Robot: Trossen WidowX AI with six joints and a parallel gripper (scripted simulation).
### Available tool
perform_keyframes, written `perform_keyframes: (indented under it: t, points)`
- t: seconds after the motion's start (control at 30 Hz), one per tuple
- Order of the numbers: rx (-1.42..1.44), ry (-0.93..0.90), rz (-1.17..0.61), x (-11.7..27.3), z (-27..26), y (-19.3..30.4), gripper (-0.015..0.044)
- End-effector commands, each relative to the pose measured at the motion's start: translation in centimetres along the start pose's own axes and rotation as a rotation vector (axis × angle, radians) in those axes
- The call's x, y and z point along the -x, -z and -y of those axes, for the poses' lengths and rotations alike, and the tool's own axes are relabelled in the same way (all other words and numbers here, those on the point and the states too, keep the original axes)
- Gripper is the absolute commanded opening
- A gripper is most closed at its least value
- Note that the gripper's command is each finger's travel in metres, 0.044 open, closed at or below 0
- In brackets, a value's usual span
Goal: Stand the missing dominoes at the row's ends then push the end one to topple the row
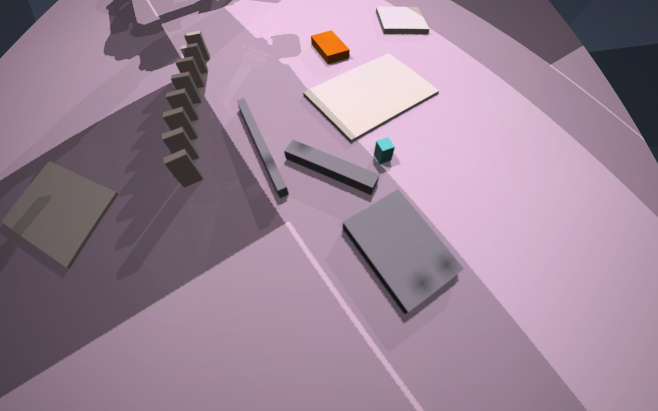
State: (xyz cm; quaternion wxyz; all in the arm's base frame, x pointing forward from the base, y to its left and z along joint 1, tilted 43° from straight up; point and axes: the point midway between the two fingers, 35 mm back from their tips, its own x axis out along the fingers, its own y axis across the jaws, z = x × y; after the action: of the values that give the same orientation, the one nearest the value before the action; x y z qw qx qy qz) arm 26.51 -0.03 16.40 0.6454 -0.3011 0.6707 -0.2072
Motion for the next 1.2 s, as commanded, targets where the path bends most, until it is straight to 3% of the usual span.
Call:
perform_keyframes:
  t: [0.0,0.17,1.0,1.17]
  points:
    - [-0.022,0.011,-0.007,0.0,-2.3,-0.2,0.0107]
    - [-0.021,0.009,-0.006,-0.7,-2.3,-0.3,0.0107]
    - [-0.023,0.014,-0.004,-12.4,-2.0,-0.2,0.0107]
    - [-0.024,0.017,-0.005,-13.0,-2.0,0.0,0.0107]
